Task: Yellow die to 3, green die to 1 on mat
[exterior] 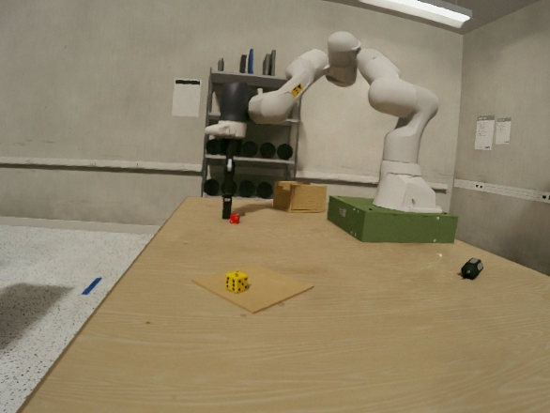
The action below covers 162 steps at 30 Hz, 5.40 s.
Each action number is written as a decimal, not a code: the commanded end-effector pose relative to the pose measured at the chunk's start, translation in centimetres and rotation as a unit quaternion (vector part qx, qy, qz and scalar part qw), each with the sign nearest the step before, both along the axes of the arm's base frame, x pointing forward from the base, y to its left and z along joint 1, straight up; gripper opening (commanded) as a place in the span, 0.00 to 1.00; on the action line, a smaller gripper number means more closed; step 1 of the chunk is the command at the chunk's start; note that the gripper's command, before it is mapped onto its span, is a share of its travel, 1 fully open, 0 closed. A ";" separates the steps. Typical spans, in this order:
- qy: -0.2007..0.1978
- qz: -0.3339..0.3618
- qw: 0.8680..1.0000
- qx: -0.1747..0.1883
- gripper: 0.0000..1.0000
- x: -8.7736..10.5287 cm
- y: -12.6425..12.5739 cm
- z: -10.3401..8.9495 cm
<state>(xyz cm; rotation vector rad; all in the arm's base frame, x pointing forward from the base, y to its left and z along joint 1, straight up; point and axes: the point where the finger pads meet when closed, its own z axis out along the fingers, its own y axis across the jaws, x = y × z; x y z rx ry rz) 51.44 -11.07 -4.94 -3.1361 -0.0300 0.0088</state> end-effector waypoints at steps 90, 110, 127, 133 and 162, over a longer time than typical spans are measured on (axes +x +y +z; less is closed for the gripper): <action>0.001 -0.289 0.957 -0.001 0.21 0.3 0.1 9.6; 0.002 -0.454 0.891 -0.002 0.21 0.5 0.2 9.4; 0.003 -0.585 0.811 -0.002 0.21 0.6 0.3 9.2; 0.003 -0.625 0.780 -0.003 0.21 0.6 0.3 9.2; 0.004 -0.795 0.606 -0.004 0.21 0.8 0.4 8.9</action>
